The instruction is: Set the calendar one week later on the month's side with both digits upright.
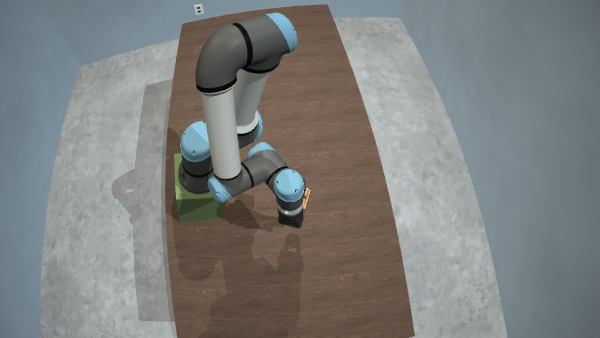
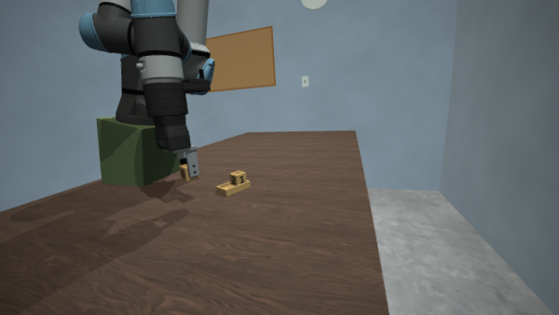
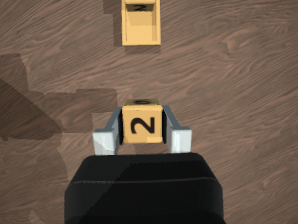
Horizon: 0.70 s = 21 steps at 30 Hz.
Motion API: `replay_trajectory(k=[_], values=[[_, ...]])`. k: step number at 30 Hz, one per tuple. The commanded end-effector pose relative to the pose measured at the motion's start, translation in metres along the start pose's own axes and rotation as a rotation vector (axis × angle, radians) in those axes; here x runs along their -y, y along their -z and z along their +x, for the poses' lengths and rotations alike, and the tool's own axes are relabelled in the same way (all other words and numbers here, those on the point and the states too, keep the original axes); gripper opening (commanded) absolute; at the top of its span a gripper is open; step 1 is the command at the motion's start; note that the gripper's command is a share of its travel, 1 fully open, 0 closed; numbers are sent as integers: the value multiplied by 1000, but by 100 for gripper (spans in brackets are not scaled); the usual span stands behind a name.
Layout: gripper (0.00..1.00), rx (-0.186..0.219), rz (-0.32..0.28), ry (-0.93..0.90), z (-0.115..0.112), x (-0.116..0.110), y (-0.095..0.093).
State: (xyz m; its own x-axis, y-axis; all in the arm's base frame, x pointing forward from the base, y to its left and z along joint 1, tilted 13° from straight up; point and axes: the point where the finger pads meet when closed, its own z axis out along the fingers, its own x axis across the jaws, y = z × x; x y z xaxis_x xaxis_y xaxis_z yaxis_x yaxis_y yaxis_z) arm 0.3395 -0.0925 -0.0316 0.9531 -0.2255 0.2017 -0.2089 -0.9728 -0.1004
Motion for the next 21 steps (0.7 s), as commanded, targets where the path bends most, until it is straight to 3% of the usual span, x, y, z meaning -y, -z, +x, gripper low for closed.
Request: replay_trajectory(k=[1,21], values=[[60,-1,-1,0,0,0,15],[60,-1,-1,0,0,0,36]])
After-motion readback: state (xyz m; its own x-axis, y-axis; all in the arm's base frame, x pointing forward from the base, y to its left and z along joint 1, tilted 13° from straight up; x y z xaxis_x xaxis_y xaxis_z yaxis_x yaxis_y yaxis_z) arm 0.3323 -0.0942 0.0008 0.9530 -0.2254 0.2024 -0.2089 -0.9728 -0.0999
